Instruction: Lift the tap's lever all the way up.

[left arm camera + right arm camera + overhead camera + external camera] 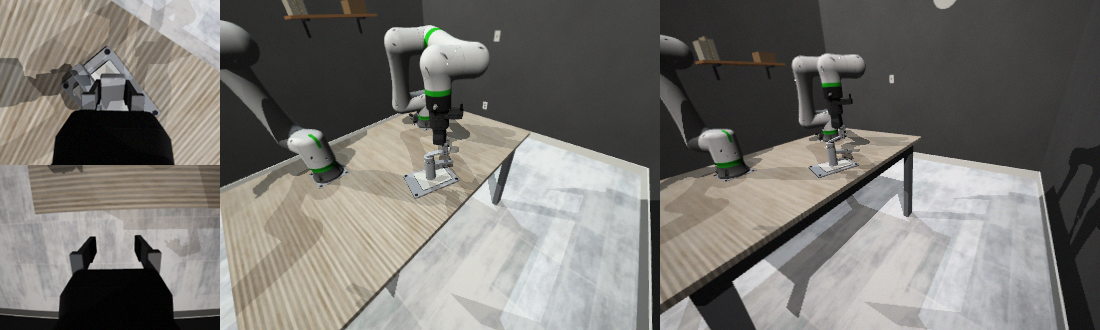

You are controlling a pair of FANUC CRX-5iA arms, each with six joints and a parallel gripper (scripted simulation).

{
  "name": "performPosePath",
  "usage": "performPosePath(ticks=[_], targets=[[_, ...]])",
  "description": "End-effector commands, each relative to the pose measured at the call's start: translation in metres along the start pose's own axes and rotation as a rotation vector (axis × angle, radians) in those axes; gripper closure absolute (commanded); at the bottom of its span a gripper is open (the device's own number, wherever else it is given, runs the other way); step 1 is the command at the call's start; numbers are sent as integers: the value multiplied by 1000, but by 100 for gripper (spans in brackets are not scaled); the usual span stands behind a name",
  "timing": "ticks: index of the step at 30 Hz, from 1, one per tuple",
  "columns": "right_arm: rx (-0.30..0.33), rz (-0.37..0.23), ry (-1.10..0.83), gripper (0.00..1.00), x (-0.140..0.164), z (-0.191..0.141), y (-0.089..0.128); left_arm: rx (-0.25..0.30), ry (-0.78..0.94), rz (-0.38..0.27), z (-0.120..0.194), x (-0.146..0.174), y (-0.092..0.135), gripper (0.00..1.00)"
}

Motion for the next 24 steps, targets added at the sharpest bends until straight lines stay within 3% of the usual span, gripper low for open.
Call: performPosePath(ticks=[1,3,4,24], targets=[[0,-2,0,0,0,0,1,-3,0,1,1,0,2,100],[0,-2,0,0,0,0,1,-3,0,1,1,0,2,100],[0,-2,0,0,0,0,1,-3,0,1,1,0,2,0],[0,-2,0,0,0,0,1,-3,0,1,1,0,2,0]])
Point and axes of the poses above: on each arm, the point where the finger pads meet when closed, its own y axis back along the fingers, its own z axis across the jaws, x = y × z, the point moved 1 cm from there along y, back along the fingers, and after that the axes turned 12 degrees about -y, right-handed, at the moved point
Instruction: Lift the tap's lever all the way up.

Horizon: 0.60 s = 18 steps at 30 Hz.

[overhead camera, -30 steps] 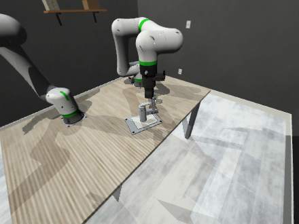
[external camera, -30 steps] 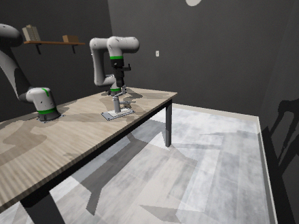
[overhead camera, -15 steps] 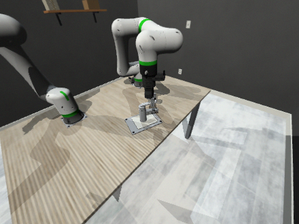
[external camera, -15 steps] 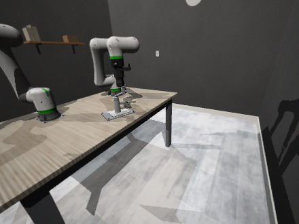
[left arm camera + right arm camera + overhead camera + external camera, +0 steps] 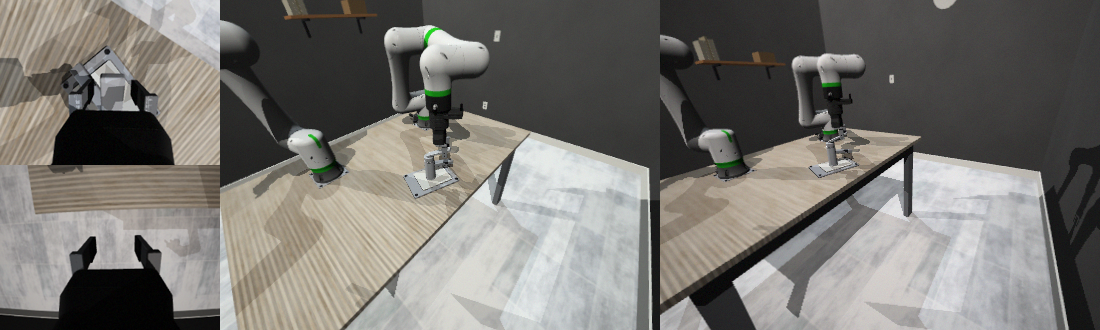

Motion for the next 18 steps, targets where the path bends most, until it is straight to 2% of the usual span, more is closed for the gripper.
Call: performPosePath(ticks=[1,18], targets=[[0,-2,0,0,0,0,1,-2,0,1,0,0,1,0],[0,-2,0,0,0,0,1,-2,0,1,0,0,1,0]])
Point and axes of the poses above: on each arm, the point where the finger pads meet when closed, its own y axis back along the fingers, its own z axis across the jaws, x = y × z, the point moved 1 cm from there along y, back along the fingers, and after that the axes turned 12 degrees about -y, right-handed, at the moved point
